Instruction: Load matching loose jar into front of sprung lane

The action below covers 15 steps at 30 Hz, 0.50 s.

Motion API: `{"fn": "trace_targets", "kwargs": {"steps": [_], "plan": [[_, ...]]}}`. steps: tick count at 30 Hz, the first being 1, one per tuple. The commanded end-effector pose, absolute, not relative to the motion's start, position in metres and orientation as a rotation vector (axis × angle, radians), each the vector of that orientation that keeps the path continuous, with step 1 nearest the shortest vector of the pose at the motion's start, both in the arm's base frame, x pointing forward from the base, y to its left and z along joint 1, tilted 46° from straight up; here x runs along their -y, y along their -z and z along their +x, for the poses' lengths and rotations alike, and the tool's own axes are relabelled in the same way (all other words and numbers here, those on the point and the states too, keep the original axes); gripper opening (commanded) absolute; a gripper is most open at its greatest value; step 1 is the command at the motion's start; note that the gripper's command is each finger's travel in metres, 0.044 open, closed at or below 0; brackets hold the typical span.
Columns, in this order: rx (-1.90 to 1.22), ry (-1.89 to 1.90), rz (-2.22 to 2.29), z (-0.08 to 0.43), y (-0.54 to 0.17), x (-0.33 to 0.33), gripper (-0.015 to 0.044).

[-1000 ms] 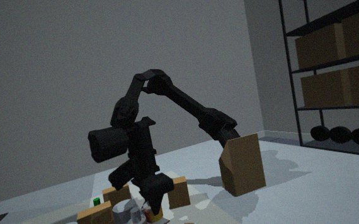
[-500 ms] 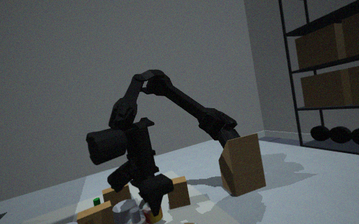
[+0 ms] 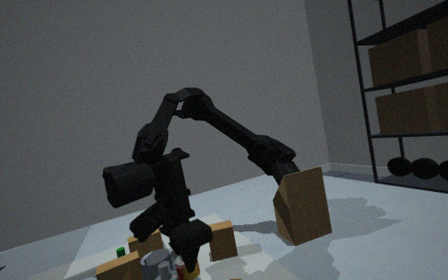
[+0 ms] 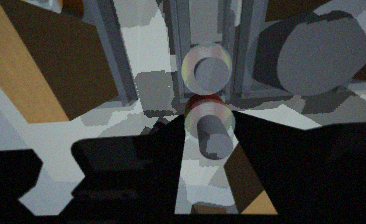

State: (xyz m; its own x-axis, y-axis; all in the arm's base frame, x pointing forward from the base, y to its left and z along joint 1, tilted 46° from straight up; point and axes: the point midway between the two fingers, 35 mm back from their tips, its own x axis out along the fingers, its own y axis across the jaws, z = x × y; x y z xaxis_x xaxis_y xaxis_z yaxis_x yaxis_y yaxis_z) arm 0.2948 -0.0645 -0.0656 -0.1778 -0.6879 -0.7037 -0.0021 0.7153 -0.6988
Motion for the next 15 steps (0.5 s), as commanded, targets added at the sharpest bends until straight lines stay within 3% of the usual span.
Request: {"fn": "trace_targets", "kwargs": {"steps": [1, 15], "plan": [[-1.63, 0.674, -0.562, 0.3043, 0.066, 0.0645, 0.0], [-1.629, 0.674, -0.562, 0.3104, 0.0666, 0.0651, 0.0]]}}
